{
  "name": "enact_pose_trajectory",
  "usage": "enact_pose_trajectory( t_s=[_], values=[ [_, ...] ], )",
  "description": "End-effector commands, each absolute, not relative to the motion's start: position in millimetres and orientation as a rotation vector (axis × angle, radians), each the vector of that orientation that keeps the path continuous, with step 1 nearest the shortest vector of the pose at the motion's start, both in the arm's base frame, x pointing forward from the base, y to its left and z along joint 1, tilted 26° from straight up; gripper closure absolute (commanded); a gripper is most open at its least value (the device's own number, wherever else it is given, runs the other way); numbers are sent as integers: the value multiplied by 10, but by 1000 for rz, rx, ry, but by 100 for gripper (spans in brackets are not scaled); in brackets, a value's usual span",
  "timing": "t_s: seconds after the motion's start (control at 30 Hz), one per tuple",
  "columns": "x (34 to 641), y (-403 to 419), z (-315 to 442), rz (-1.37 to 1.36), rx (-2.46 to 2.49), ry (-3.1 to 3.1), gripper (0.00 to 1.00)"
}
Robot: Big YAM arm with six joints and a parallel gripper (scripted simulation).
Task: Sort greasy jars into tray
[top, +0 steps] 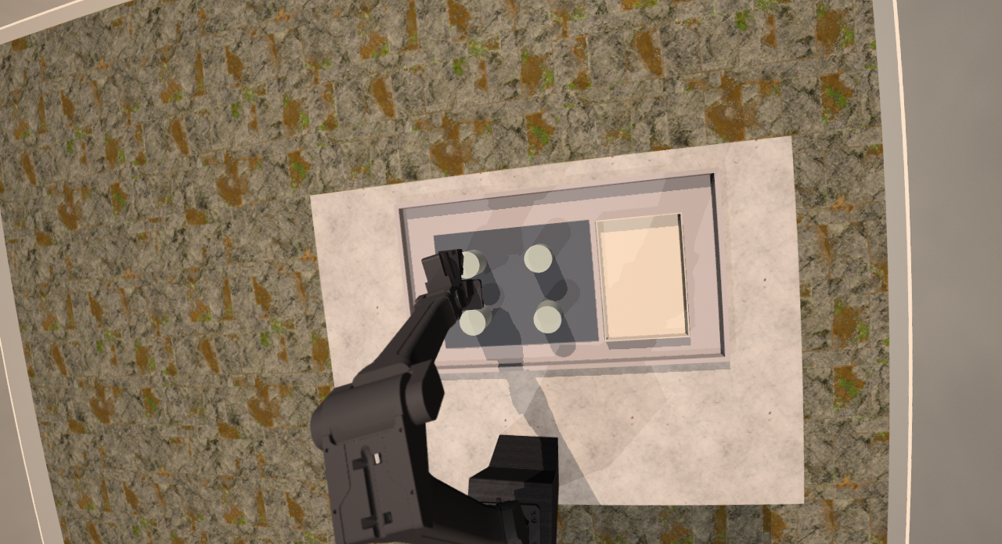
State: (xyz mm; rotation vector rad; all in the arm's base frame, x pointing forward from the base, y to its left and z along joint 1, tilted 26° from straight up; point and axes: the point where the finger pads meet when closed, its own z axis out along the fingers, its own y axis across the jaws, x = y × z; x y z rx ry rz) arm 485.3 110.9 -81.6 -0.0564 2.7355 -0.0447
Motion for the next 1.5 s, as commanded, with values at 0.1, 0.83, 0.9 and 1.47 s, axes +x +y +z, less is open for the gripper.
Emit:
enact_pose_trajectory(
  t_s=[0.1, 0.83, 0.9, 1.47],
  values=[
    [5013, 1116, -662, -29, -43, 2692, 100],
    [5037, 1117, -650, -29, -43, 2692, 100],
    [5039, 1117, -649, -29, -43, 2692, 100],
    [5057, 1118, -640, -29, -43, 2692, 100]
  ],
)
